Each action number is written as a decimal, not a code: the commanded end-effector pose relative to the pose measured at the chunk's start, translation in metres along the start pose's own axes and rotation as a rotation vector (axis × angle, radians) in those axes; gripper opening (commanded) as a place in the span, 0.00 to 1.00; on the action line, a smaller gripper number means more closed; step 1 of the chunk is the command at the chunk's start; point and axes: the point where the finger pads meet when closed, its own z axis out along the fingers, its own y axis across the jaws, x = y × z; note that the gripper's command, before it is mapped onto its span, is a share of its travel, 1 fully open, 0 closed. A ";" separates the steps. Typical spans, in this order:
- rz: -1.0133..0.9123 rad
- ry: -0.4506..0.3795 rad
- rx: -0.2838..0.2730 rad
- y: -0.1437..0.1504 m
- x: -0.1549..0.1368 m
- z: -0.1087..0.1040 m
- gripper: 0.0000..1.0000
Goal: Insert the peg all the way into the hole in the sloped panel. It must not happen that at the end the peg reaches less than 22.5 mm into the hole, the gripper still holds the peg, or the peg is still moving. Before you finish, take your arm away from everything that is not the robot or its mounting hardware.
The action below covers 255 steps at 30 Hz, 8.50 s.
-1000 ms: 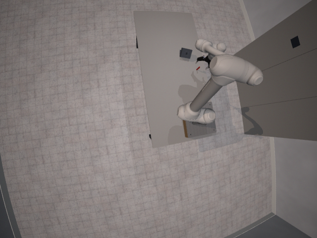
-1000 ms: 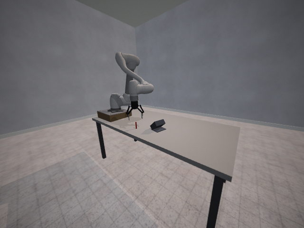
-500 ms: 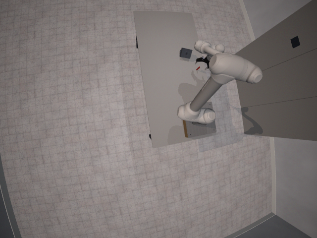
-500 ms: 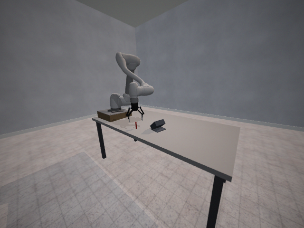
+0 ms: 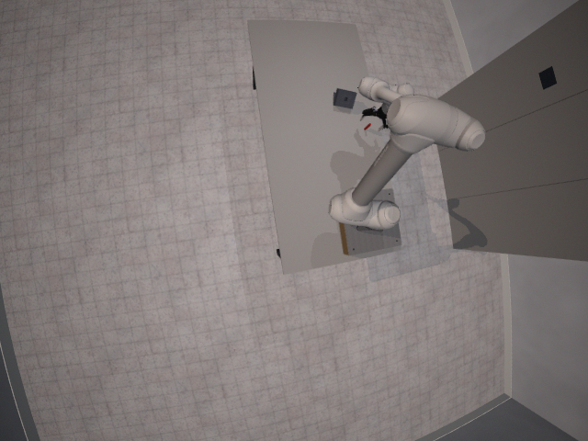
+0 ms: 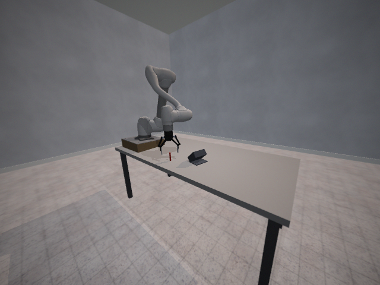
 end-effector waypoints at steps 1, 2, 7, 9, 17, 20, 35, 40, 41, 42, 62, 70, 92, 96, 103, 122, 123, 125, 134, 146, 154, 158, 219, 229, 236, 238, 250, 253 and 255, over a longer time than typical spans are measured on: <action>0.000 0.000 0.000 0.000 0.000 0.000 1.00; 0.000 0.000 0.000 0.000 0.000 0.001 1.00; 0.000 0.000 0.000 0.000 0.000 0.006 1.00; 0.000 0.000 0.000 0.000 0.000 0.007 1.00; 0.000 0.000 0.000 0.000 0.000 0.007 0.91; 0.000 0.000 0.000 0.000 0.000 0.007 0.88; 0.000 0.000 0.000 0.000 0.000 0.007 0.64; 0.000 0.000 0.000 0.000 0.000 0.007 0.55; 0.000 0.000 0.000 0.000 0.000 0.007 0.54; 0.000 0.000 0.000 0.000 0.000 0.007 0.52; 0.000 0.000 0.000 0.000 0.000 0.007 0.20; 0.000 0.000 0.000 0.000 0.000 0.007 0.09; 0.000 0.000 0.000 0.000 0.000 -0.054 0.00; 0.000 0.000 0.000 0.000 0.000 -0.064 0.00; 0.000 0.019 -0.017 0.001 0.002 -0.063 0.00; -0.009 0.160 -0.110 0.005 0.015 -0.065 0.00; -0.010 0.169 -0.114 0.005 0.016 -0.065 0.00; -0.013 0.187 -0.121 0.004 0.018 -0.066 0.00; -0.028 0.266 -0.144 -0.002 0.025 -0.071 0.00; -0.052 0.354 -0.154 -0.014 0.033 -0.077 0.00; -0.069 0.405 -0.151 -0.023 0.036 -0.082 0.00; -0.082 0.437 -0.145 -0.031 0.038 -0.085 0.00; -0.342 0.700 0.126 -0.187 -0.017 -0.115 0.00; -0.396 0.705 0.108 -0.187 -0.017 -0.115 0.00; -0.479 0.711 0.077 -0.187 -0.016 -0.114 0.00; -0.491 0.712 0.073 -0.187 -0.016 -0.114 0.00; -0.623 0.720 0.024 -0.188 -0.016 -0.113 0.00; -0.659 0.722 0.010 -0.188 -0.016 -0.113 0.00; -0.671 0.723 0.006 -0.188 -0.015 -0.113 0.00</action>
